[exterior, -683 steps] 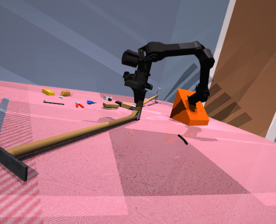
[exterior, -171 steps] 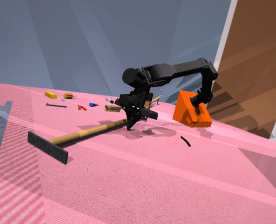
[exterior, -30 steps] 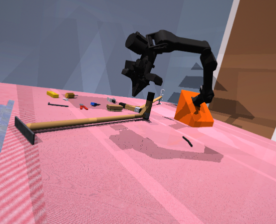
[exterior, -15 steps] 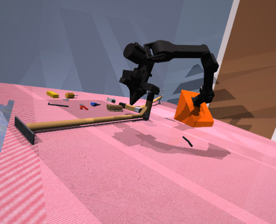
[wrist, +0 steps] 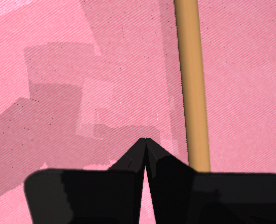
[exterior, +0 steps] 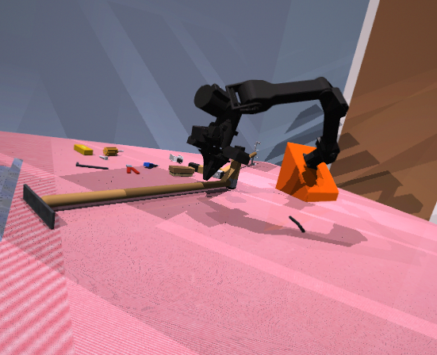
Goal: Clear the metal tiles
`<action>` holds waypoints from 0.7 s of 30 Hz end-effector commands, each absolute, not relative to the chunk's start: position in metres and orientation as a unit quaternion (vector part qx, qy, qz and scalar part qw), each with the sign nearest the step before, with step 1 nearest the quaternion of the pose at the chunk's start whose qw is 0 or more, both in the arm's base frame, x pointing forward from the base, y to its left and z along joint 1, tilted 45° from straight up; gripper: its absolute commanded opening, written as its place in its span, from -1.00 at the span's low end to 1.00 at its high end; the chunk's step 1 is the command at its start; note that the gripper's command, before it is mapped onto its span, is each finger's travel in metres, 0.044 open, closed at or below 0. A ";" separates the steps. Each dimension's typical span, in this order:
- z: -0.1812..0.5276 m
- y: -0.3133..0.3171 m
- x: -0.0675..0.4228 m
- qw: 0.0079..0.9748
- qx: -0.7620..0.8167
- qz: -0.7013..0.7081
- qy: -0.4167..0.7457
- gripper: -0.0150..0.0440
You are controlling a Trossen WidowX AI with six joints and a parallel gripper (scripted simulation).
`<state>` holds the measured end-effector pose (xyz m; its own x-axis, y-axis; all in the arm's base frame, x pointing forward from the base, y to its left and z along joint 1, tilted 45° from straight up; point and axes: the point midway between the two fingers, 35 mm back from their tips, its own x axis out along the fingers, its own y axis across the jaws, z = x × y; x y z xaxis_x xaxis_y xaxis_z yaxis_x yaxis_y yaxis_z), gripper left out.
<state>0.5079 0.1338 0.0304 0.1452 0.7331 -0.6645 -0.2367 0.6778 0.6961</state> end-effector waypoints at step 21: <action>-0.004 0.168 0.495 0.721 0.225 0.334 0.563 -0.49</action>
